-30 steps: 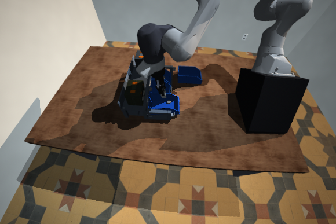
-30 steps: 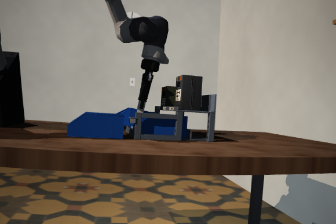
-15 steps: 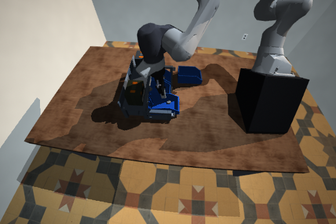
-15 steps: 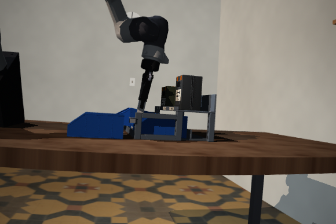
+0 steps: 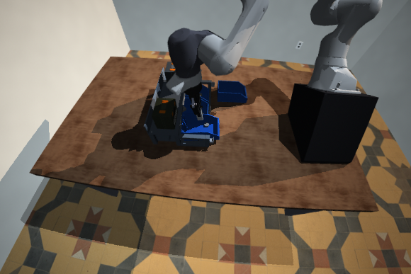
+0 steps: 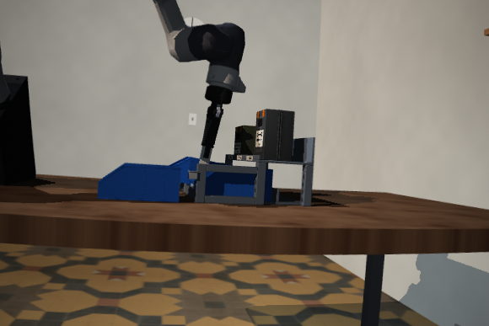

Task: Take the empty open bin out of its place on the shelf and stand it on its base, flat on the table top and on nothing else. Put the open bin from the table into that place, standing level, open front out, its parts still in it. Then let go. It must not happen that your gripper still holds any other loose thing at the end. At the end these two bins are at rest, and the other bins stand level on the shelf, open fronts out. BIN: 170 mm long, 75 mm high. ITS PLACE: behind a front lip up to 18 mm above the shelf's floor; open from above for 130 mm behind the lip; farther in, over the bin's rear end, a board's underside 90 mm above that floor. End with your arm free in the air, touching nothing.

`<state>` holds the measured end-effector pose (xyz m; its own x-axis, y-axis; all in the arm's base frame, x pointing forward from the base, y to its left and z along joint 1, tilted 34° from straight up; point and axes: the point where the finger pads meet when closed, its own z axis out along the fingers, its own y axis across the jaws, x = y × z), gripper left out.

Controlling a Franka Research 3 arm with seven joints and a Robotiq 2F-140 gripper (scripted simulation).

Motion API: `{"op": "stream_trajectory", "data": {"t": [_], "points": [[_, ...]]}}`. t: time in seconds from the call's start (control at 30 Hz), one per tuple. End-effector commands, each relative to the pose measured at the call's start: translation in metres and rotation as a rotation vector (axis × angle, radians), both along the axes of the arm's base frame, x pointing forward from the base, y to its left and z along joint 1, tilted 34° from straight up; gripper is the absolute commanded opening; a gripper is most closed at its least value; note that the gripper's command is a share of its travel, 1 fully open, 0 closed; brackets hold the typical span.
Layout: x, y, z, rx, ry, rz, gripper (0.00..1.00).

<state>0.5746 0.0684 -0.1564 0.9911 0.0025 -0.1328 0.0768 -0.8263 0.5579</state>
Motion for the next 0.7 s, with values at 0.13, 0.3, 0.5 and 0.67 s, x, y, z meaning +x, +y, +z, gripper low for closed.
{"op": "stream_trajectory", "data": {"t": [0.13,0.3,0.5,0.67], "points": [[0.0012,0.0007,0.001,0.001,-0.007,-0.004,0.06],[0.0012,0.001,0.0015,0.001,-0.007,-0.004,0.06],[0.0011,0.0023,0.0034,0.001,-0.007,-0.004,0.06],[0.001,0.0041,0.0061,0.001,-0.007,-0.004,0.06]]}}
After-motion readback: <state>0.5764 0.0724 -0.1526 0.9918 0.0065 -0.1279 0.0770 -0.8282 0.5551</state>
